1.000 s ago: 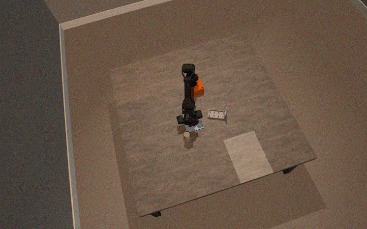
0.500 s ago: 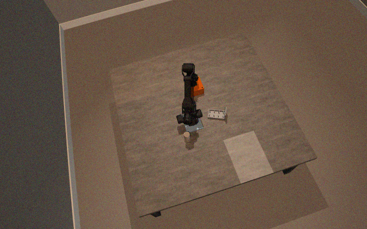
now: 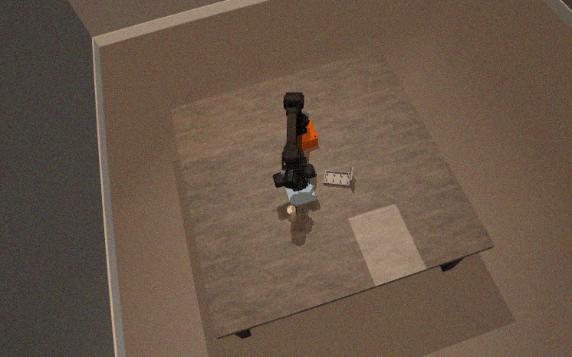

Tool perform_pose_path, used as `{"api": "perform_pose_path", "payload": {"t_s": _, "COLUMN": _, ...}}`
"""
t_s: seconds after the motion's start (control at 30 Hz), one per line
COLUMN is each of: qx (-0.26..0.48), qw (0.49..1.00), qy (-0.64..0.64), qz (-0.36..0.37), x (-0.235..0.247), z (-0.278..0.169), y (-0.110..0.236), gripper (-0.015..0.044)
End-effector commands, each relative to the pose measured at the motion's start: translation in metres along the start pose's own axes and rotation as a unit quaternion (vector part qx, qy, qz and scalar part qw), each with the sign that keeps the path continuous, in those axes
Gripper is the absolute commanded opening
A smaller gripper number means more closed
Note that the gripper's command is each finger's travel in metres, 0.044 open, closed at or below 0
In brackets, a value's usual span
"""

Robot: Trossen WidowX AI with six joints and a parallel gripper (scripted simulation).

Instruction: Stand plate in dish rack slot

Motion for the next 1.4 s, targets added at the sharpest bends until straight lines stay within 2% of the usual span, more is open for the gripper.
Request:
{"api": "perform_pose_path", "payload": {"t_s": 0.0, "qx": -0.004, "qw": 1.0, "qy": -0.001, "qz": -0.003, "x": 0.0, "z": 0.002, "y": 0.019, "gripper": 0.0}}
{"api": "perform_pose_path", "payload": {"t_s": 0.47, "qx": -0.005, "qw": 1.0, "qy": 0.0, "qz": -0.003, "x": 0.002, "z": -0.001, "y": 0.076, "gripper": 0.0}}
{"api": "perform_pose_path", "payload": {"t_s": 0.57, "qx": -0.005, "qw": 1.0, "qy": -0.011, "qz": -0.003, "x": 0.009, "z": -0.002, "y": 0.077, "gripper": 0.0}}
{"api": "perform_pose_path", "payload": {"t_s": 0.97, "qx": -0.002, "qw": 0.979, "qy": -0.206, "qz": 0.002, "x": 0.119, "z": -0.058, "y": 0.075, "gripper": 0.0}}
{"api": "perform_pose_path", "payload": {"t_s": 1.17, "qx": -0.001, "qw": 0.977, "qy": -0.215, "qz": 0.003, "x": 0.123, "z": -0.062, "y": 0.074, "gripper": 0.0}}
{"api": "perform_pose_path", "payload": {"t_s": 1.37, "qx": 0.025, "qw": 0.987, "qy": -0.154, "qz": 0.037, "x": 0.122, "z": -0.06, "y": 0.059, "gripper": 0.0}}
Point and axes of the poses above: the point midway between the two fingers, 35 mm back from their tips, its own y axis back along the fingers, its own x axis across the jaws, z = x × y, the point moved 6 cm from there along y, back along the fingers, and after that the axes turned 4 degrees about -y, right-handed, at the moved point
